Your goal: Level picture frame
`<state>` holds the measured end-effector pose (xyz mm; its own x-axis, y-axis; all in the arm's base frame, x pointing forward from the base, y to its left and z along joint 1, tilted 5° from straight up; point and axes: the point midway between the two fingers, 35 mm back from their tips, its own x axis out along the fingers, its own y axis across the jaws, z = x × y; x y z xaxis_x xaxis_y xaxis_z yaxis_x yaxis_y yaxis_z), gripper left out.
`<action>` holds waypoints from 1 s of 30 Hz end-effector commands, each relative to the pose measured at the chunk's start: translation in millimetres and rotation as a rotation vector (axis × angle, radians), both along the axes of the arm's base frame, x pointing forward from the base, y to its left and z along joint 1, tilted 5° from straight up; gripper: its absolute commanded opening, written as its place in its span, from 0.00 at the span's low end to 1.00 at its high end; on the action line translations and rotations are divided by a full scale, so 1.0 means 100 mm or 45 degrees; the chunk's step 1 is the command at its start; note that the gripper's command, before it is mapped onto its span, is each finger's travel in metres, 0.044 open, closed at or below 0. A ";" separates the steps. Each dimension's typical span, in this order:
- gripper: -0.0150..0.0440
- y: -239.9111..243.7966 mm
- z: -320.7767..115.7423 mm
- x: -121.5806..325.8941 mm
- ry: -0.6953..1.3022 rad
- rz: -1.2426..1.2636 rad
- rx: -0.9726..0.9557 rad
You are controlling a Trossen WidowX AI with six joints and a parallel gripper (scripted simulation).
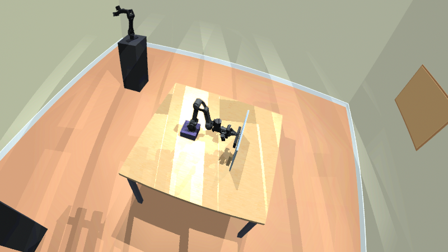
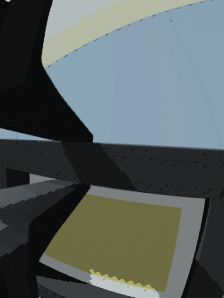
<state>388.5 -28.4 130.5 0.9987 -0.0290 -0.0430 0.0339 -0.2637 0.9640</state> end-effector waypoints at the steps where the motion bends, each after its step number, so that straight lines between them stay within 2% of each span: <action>1: 0.25 -0.01 0.03 0.00 -0.002 -0.002 0.005; 30: 0.25 -0.03 0.12 0.00 -0.002 -0.002 0.005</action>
